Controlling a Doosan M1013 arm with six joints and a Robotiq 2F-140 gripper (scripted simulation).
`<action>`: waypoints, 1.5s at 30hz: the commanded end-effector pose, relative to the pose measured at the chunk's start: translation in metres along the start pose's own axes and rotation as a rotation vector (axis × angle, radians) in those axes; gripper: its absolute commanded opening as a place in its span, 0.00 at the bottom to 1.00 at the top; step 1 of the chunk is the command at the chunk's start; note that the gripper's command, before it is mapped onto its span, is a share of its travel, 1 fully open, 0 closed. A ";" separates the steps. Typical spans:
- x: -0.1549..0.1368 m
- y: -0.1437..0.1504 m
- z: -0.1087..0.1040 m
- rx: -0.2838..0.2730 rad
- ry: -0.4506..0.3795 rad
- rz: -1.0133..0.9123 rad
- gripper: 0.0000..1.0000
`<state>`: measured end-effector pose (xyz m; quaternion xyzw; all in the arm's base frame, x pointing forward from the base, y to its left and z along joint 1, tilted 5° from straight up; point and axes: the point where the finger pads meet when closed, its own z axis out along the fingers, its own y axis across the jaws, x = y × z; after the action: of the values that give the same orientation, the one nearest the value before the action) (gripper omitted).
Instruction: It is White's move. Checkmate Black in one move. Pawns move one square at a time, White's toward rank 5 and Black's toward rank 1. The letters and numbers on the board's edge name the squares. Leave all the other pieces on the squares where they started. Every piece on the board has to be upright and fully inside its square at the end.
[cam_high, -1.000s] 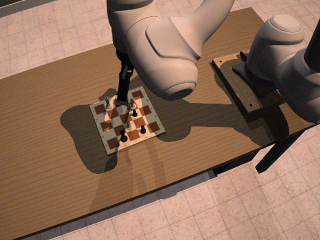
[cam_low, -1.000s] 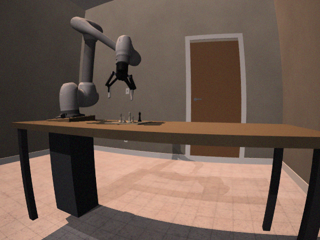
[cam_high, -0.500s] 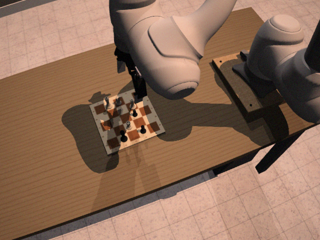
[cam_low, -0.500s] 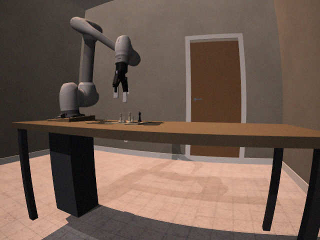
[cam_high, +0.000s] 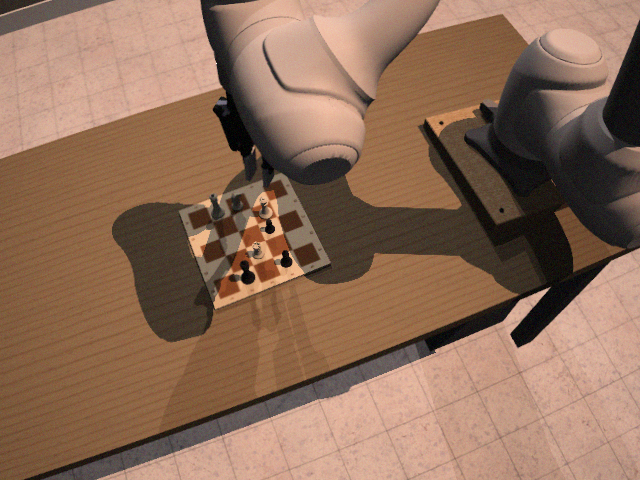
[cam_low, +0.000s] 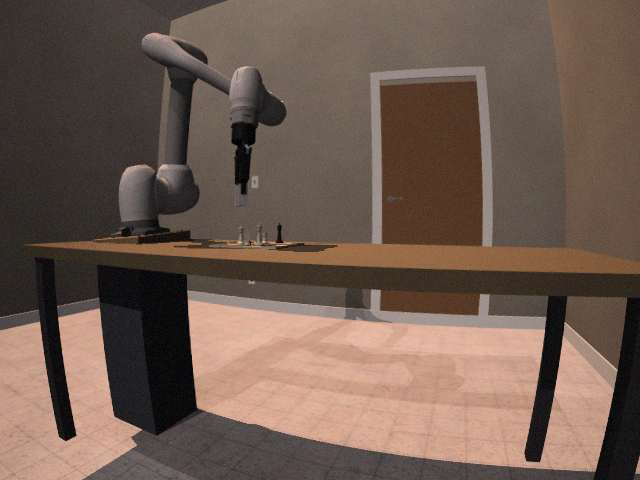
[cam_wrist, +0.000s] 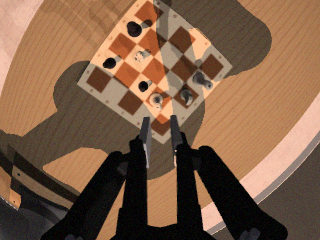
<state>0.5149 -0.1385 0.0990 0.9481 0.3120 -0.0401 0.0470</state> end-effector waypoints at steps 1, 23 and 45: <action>0.000 0.000 0.000 0.070 0.027 -0.142 0.25; 0.000 0.000 0.001 0.069 0.027 -0.142 0.25; 0.000 -0.001 0.022 0.068 0.027 -0.141 0.25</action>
<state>0.5139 -0.1401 0.0809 0.9253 0.3770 -0.0413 0.0078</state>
